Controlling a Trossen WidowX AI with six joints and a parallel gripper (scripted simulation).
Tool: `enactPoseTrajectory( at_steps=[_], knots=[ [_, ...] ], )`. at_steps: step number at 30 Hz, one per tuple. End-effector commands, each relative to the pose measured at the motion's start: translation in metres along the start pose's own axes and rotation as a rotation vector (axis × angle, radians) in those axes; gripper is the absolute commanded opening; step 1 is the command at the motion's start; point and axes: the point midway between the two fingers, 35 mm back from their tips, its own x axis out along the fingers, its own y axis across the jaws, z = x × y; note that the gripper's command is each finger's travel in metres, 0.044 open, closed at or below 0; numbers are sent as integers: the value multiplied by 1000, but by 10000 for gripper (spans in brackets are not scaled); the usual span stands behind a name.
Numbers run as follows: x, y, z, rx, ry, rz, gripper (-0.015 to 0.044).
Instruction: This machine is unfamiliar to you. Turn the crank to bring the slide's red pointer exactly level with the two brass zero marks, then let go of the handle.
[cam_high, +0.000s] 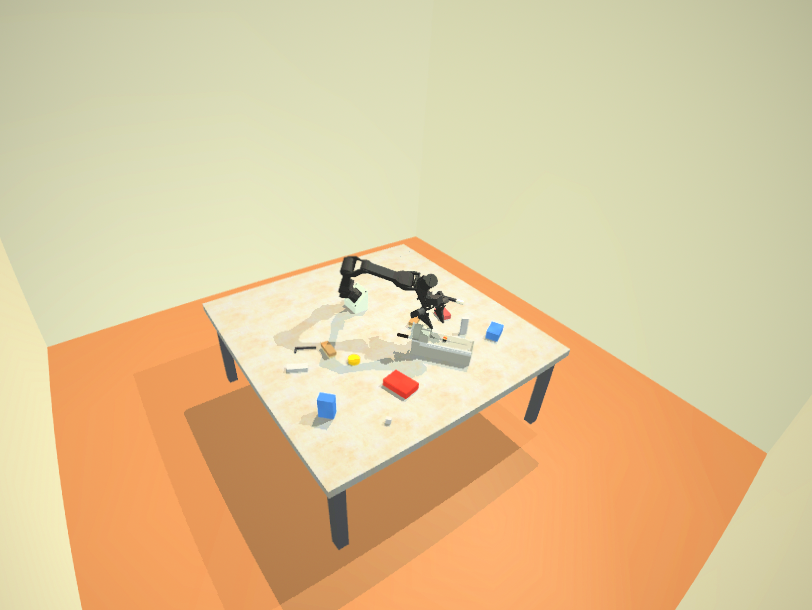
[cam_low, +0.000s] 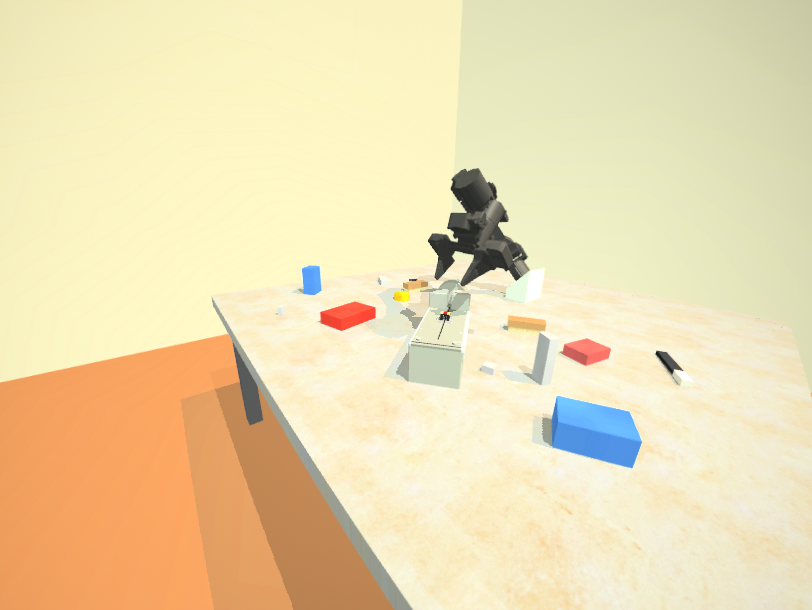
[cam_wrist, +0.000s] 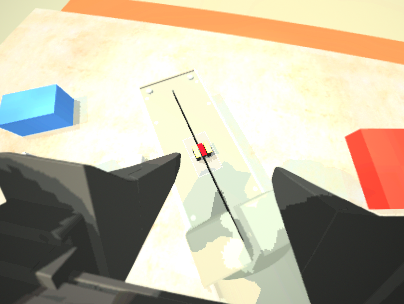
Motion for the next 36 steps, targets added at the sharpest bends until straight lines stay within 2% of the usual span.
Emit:
enactPoseTrajectory(
  at_steps=[1, 3, 20, 36],
  knots=[
    [0, 0, 0, 0, 0, -1, 420],
    [0, 0, 0, 0, 0, -1, 440],
    [0, 0, 0, 0, 0, -1, 0],
    [0, 0, 0, 0, 0, -1, 0]
  ],
)
